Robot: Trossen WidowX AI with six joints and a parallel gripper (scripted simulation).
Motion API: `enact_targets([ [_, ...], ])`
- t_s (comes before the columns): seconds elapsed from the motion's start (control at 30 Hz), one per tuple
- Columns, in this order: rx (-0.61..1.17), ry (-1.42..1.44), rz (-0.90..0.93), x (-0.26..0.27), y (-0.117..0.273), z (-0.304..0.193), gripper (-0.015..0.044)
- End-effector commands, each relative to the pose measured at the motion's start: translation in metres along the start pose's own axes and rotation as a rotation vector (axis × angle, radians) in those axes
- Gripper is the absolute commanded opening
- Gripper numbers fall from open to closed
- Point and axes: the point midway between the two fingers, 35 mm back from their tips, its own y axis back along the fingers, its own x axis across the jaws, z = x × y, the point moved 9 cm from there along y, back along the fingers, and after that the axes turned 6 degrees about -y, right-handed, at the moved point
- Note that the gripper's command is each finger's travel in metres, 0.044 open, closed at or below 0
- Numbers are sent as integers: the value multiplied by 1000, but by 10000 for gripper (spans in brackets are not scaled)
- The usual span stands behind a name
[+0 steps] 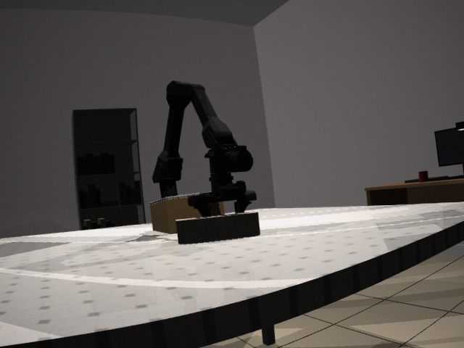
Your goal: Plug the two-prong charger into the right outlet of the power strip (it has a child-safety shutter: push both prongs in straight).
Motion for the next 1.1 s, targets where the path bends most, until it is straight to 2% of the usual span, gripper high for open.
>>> enact_targets([
  [0.0,-1,0,0,0,0,0,335],
  [0.3,-1,0,0,0,0,0,99],
  [0.47,-1,0,0,0,0,0,65],
  [0.57,0,0,1,0,4,0,0],
  [1.07,9,4,3,-3,56,-8,0],
])
